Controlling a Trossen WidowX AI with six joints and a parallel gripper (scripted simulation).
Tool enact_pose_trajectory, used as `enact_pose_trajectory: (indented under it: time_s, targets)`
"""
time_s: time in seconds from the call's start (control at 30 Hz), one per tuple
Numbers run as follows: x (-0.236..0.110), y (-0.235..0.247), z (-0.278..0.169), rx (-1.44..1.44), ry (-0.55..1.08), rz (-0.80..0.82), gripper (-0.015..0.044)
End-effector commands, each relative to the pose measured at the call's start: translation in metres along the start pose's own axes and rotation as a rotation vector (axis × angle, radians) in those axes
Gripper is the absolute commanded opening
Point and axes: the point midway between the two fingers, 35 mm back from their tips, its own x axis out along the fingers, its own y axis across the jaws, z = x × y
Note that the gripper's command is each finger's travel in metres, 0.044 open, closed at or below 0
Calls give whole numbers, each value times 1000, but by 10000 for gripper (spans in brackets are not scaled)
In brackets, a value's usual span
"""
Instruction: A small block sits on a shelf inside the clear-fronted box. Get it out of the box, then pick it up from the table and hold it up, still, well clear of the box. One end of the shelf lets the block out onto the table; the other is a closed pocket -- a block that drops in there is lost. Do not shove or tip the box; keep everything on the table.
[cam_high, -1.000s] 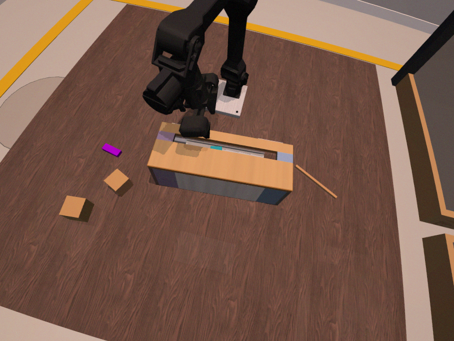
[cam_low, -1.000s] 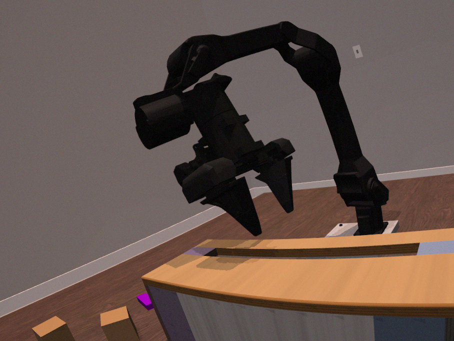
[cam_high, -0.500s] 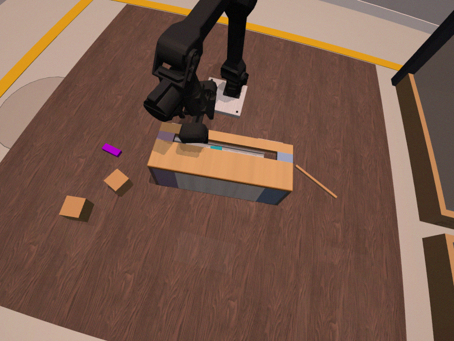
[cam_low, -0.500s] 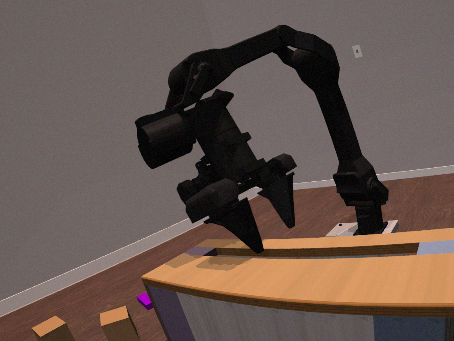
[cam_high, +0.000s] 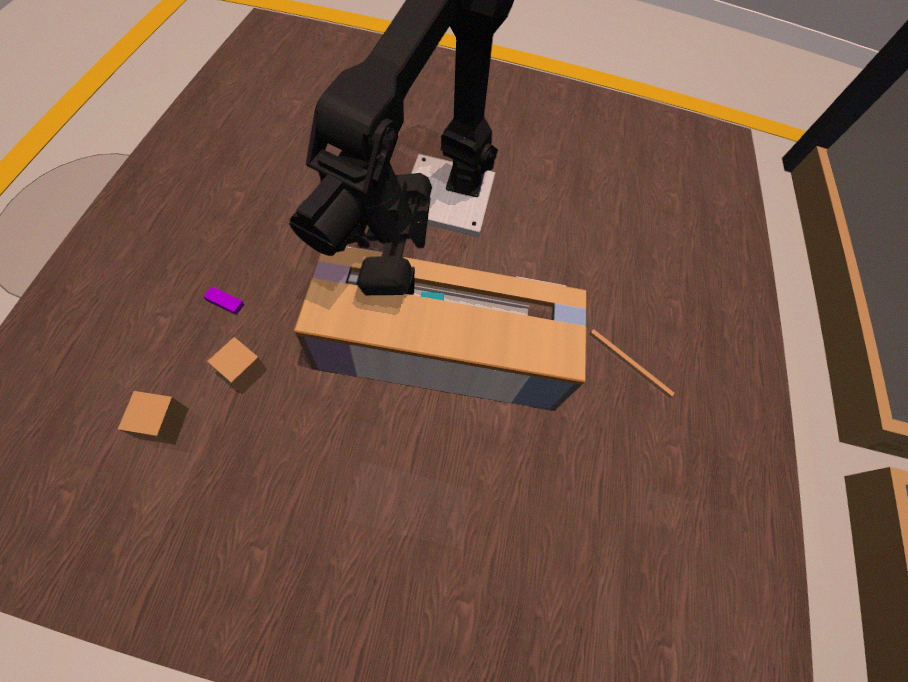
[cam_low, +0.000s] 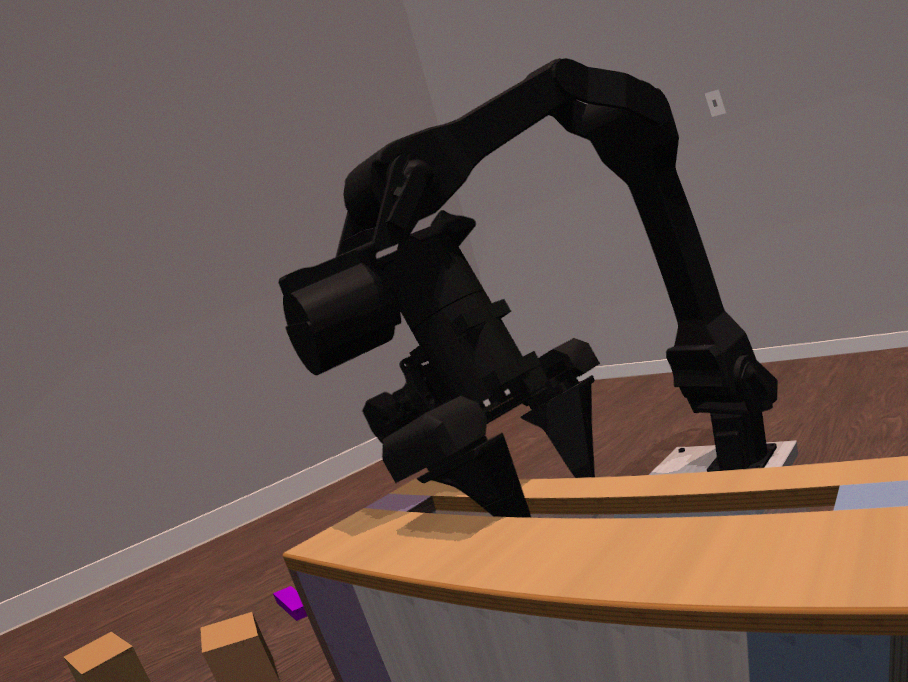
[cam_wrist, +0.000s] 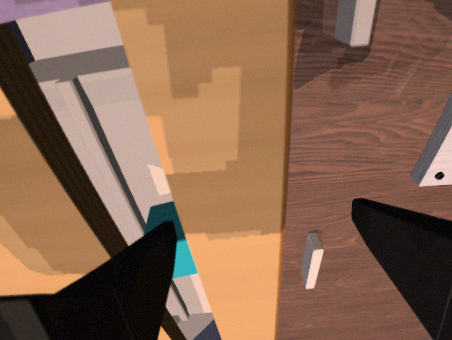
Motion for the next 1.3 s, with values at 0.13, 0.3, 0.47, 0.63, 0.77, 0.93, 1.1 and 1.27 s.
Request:
enact_pose_trajectory:
  time_s: [0.13, 0.3, 0.47, 0.63, 0.77, 0.93, 1.1, 1.27]
  targets:
    - [13, -3, 7, -3, -2, -7, 400]
    - [20, -5, 11, -3, -2, -8, 400]
    - [16, -3, 8, 0, -1, 0, 400]
    - [20, -3, -3, 0, 1, -1, 400]
    - [23, -3, -11, 0, 2, -1, 400]
    - [27, -3, -21, 0, 3, -1, 400]
    - [30, -3, -31, 0, 4, -1, 400]
    - [34, -3, -41, 0, 5, -1, 400]
